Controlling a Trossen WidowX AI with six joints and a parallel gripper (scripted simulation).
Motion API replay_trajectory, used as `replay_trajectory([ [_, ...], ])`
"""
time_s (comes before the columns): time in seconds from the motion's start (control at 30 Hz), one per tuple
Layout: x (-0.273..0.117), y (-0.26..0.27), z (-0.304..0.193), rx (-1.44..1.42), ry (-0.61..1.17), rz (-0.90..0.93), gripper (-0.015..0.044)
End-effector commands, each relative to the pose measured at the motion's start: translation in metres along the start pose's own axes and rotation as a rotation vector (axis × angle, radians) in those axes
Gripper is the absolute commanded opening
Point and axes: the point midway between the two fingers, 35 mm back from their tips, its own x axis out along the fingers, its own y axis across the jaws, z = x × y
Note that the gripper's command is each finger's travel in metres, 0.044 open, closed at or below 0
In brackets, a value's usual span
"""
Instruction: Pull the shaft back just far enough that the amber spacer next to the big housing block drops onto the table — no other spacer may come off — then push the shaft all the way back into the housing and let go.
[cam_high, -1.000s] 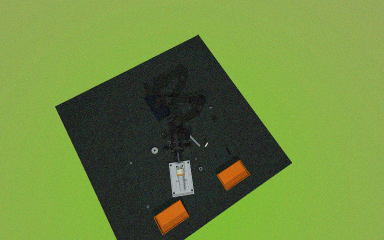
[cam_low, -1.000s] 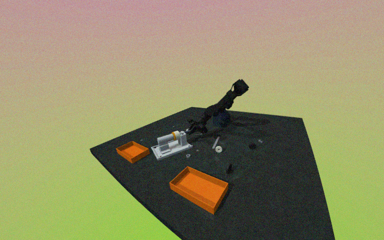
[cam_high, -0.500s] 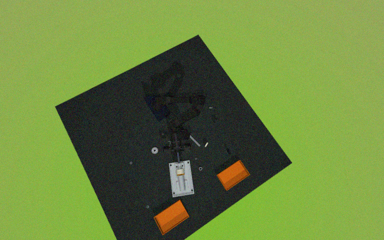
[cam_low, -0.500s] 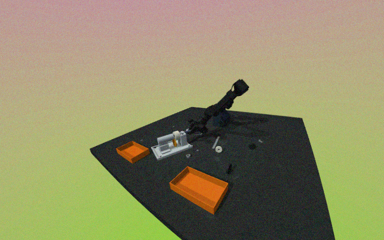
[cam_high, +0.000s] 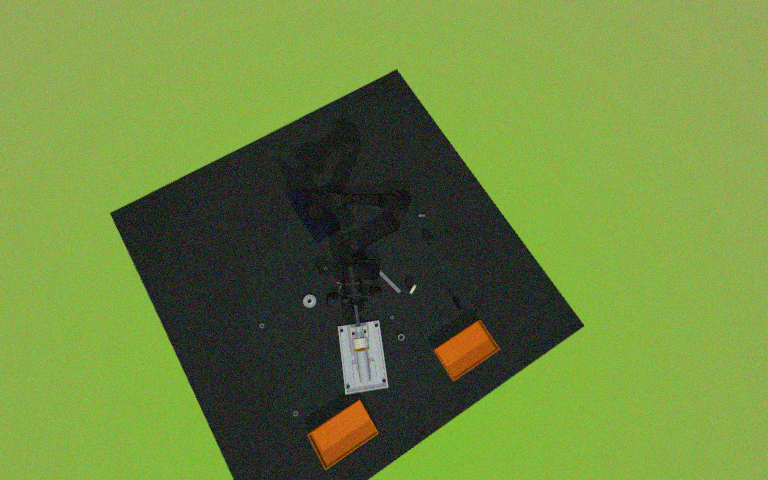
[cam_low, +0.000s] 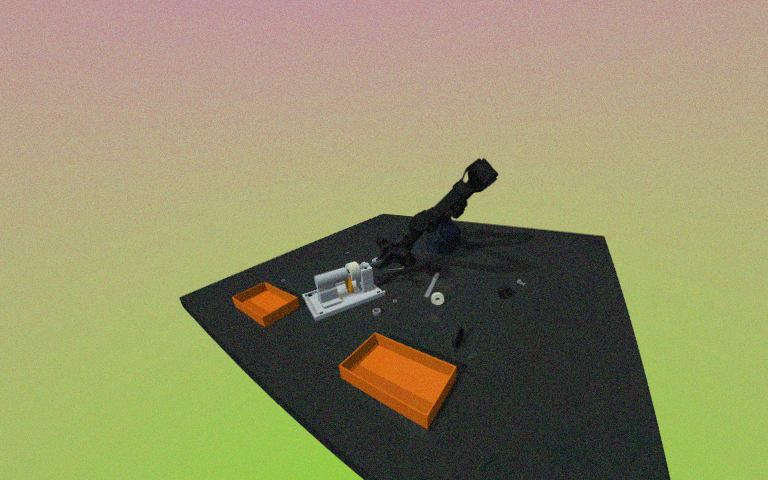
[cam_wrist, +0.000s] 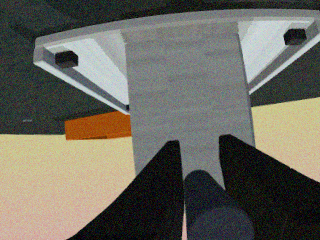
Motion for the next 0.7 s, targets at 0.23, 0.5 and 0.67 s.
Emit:
replay_trajectory([
  [0.23,0.0019,-0.0001,-0.0012,0.004,0.0,0.0,0.0],
  [0.5,0.0038,-0.0002,-0.0024,0.004,0.0,0.0,0.0],
  [0.67,0.0051,-0.0002,-0.0032,0.004,0.0,0.0,0.0],
])
